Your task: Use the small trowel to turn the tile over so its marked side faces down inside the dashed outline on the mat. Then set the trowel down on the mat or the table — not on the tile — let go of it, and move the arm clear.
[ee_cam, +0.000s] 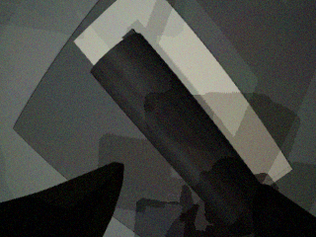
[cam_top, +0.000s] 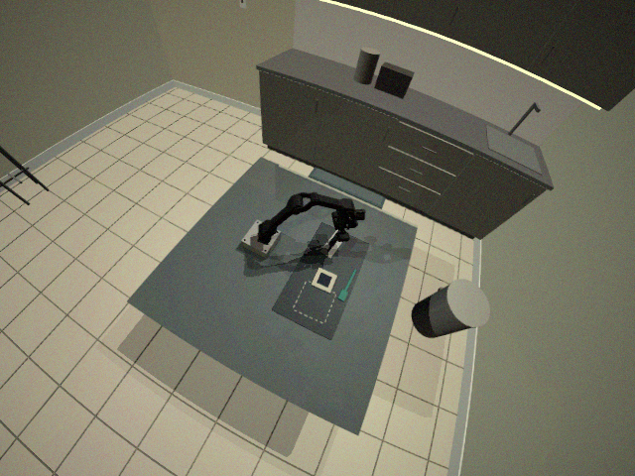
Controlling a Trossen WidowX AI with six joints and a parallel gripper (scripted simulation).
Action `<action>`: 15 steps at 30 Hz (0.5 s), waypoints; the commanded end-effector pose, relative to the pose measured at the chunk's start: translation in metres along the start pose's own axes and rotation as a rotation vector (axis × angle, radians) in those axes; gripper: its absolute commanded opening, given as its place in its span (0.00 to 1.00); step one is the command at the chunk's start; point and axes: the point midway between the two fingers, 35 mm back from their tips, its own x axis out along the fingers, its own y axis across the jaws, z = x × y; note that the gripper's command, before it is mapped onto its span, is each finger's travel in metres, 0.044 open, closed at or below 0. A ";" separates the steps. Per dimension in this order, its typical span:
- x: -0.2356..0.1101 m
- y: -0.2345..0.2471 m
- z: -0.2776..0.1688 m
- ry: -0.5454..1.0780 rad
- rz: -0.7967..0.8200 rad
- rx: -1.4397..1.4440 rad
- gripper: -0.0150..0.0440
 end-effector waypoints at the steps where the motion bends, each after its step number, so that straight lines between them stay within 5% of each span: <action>1: 0.000 0.000 0.000 0.002 -0.001 0.140 0.71; 15: 0.000 0.000 0.000 0.002 -0.001 0.627 0.71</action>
